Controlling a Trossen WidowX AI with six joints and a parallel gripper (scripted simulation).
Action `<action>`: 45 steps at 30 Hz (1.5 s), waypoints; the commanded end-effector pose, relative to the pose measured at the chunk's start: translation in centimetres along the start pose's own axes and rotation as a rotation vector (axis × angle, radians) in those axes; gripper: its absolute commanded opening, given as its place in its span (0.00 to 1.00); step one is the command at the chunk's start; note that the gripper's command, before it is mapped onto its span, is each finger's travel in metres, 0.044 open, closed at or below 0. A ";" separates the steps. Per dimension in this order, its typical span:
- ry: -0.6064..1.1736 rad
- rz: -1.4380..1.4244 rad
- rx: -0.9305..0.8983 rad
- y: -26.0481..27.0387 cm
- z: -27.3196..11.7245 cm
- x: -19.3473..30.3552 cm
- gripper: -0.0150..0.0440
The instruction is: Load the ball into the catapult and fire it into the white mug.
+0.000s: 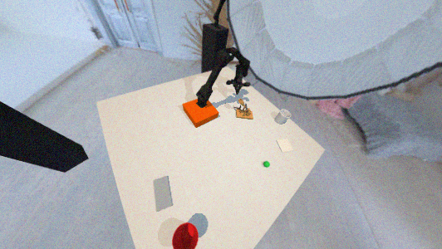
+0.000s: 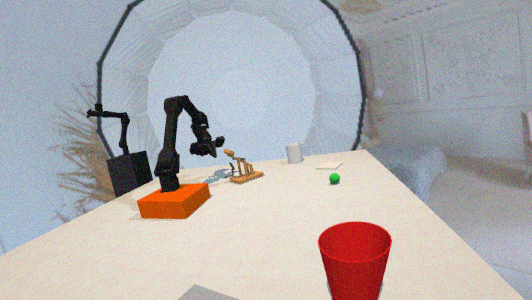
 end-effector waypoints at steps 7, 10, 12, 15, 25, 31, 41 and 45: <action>-0.094 0.154 -0.023 -2.4 0.5 0.6 0.65; -0.145 0.239 -0.030 -3.7 0.5 1.0 0.79; -0.180 0.298 -0.034 -4.7 0.5 1.4 0.88; -0.232 0.387 -0.040 -6.1 0.5 2.0 1.00; -0.405 0.682 -0.050 -10.8 0.6 4.9 1.00; -0.509 0.858 -0.050 -13.6 0.8 7.2 1.00; -0.689 1.146 -0.035 -17.9 1.5 11.8 1.00; -0.763 1.258 -0.022 -19.4 1.8 14.0 1.00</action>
Point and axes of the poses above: the point midway between the two fingers, 35 mm back from their tips, its own z axis out along the fingers, its own y axis across the jaws, x = y × z, the point moved 8 cm from there along -z, back along the fingers
